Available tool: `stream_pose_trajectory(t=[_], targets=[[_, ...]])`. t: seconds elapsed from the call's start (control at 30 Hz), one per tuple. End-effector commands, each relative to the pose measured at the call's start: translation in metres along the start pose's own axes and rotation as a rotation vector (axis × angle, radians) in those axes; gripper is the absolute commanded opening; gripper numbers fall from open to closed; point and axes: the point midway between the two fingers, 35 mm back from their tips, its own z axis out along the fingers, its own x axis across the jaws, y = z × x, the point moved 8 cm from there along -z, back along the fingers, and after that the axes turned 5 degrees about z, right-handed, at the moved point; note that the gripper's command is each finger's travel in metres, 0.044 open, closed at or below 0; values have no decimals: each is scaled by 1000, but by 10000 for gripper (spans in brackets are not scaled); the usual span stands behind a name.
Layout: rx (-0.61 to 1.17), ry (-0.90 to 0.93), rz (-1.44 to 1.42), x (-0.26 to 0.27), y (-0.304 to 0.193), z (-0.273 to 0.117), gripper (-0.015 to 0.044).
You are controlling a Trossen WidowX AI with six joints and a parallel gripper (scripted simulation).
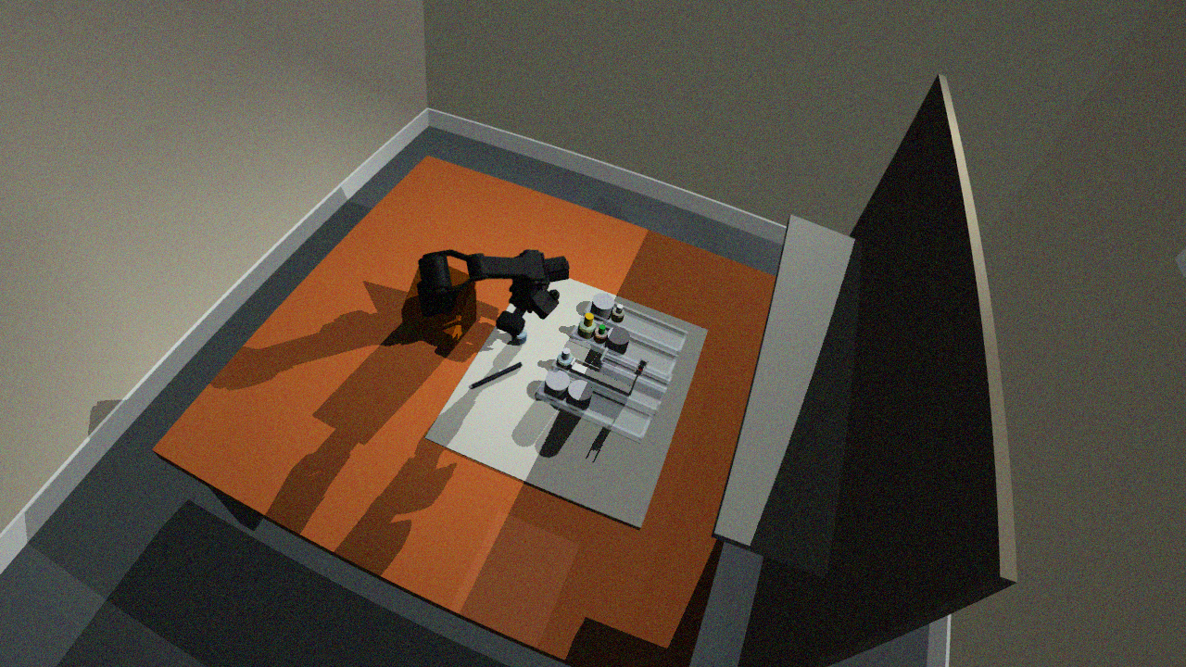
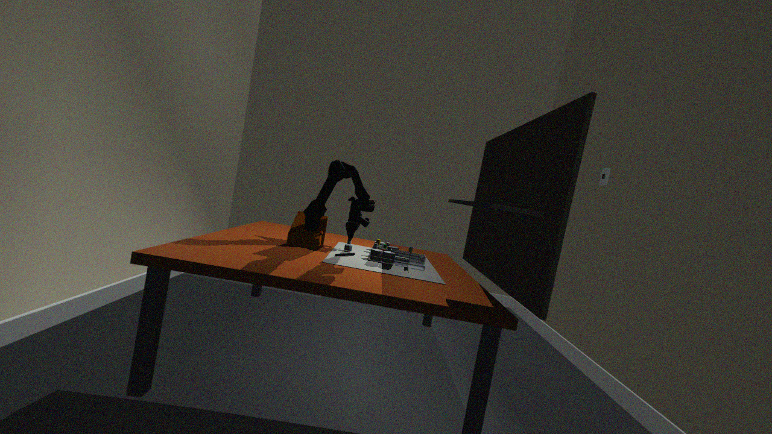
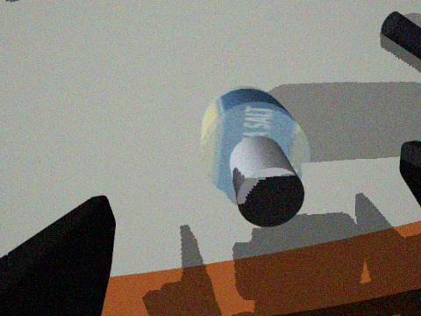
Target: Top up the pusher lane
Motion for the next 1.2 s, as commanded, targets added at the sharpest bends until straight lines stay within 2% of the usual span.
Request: stream_pose_trajectory(t=[0.0,0.73,1.03,1.17], targets=[[10,-12,-10,-2,-3,9,440],[10,-14,-9,-2,-3,40,440],[10,-14,-9,-2,-3,40,204],[10,-14,-9,-2,-3,40,177]])
